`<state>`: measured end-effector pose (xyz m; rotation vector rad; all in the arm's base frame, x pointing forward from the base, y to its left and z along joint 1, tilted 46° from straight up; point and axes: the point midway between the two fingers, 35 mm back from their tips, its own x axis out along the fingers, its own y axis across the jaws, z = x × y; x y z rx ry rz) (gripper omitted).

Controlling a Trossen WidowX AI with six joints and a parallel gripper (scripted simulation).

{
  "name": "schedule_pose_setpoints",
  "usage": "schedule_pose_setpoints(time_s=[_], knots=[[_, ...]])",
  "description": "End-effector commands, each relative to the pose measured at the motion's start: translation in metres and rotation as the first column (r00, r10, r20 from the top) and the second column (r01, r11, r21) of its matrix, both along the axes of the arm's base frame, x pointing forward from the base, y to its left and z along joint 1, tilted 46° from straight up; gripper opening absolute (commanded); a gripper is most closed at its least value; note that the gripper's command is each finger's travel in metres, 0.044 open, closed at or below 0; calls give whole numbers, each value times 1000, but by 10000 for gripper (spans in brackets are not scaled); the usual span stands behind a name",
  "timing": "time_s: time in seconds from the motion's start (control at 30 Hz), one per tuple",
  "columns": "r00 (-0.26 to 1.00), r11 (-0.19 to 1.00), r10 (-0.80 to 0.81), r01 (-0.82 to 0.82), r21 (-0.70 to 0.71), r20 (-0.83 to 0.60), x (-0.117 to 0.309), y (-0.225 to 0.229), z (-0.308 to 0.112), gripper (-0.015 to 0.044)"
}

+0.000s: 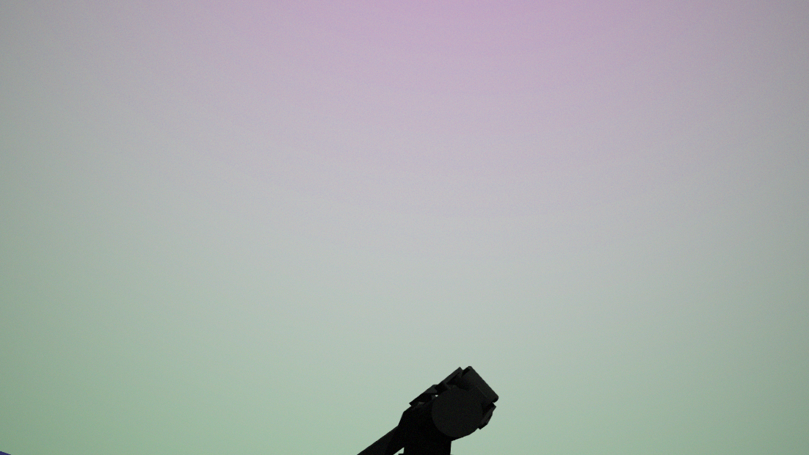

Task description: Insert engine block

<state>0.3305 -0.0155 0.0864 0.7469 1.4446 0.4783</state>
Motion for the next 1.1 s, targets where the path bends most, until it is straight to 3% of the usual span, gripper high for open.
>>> schedule_pose_setpoints(time_s=[0.0, 1.07], knots=[[1000, 1000, -4, 4, 6, -1, 0, 1, 0, 159], [1000, 1000, -4, 4, 6, -1, 1, 5, -4, 159]])
